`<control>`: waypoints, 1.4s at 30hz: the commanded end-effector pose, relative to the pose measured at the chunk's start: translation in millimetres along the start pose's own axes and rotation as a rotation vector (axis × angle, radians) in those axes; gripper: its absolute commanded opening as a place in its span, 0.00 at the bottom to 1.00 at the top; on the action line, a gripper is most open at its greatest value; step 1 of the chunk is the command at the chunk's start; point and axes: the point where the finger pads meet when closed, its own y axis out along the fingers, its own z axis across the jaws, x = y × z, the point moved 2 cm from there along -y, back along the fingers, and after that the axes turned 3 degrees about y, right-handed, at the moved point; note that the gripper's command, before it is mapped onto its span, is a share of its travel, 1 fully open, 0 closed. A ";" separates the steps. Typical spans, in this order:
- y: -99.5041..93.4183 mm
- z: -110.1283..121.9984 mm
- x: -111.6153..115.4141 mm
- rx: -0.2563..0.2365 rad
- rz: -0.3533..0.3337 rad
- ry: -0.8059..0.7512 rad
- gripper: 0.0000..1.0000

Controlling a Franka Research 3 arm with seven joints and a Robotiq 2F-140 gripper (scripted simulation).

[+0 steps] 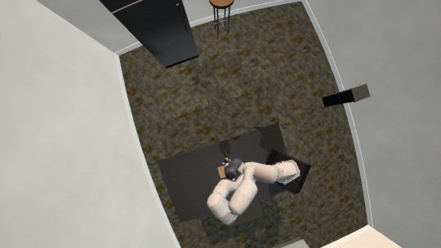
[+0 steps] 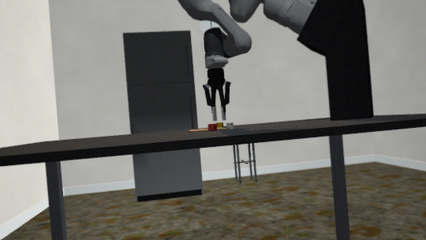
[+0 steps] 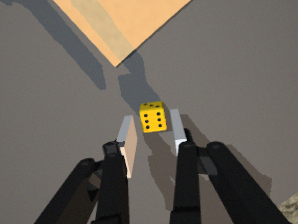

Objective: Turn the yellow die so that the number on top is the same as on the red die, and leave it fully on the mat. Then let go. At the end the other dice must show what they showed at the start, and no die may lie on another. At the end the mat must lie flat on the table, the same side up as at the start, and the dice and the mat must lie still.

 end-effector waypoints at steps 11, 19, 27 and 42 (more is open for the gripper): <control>2.3 0.9 0.2 0.002 0.001 0.004 0.25; 10.7 0.9 0.2 0.002 0.001 0.004 0.25; 24.2 0.9 0.2 0.002 0.001 0.004 0.25; 29.0 0.9 0.2 0.002 0.001 0.004 0.25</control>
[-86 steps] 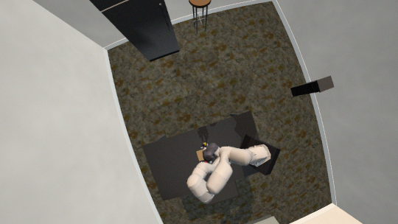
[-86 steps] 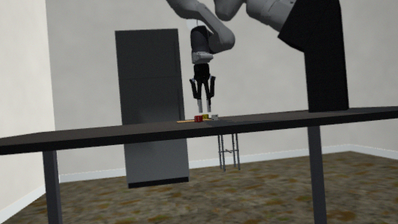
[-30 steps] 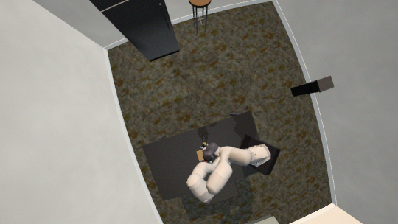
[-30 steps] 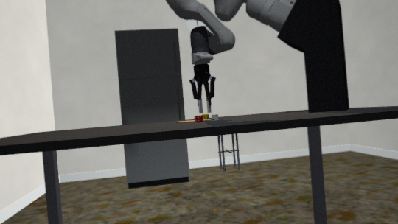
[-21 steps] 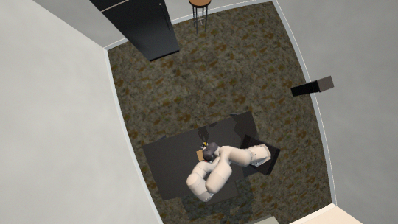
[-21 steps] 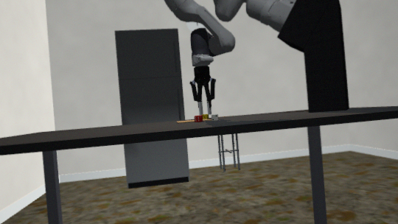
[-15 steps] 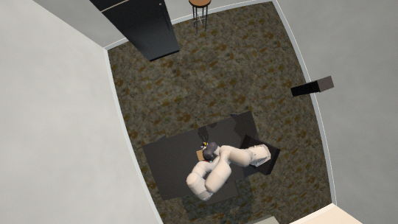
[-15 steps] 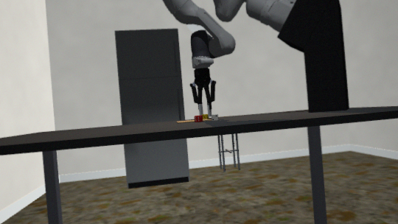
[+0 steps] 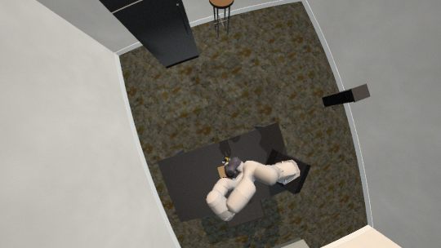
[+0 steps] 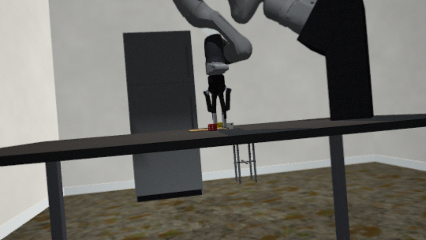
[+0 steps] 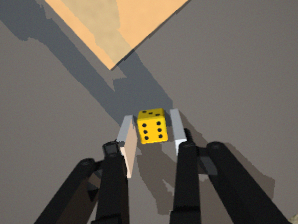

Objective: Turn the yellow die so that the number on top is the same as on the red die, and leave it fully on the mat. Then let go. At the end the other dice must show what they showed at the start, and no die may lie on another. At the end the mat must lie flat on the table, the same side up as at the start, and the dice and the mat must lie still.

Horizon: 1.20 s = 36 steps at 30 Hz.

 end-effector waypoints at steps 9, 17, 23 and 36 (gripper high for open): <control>0.1 0.8 -1.3 0.003 0.004 0.005 0.25; 0.1 0.8 -1.3 0.003 0.004 0.005 0.25; 0.1 0.8 -1.3 0.003 0.004 0.005 0.25; 0.1 0.8 -1.3 0.003 0.004 0.005 0.13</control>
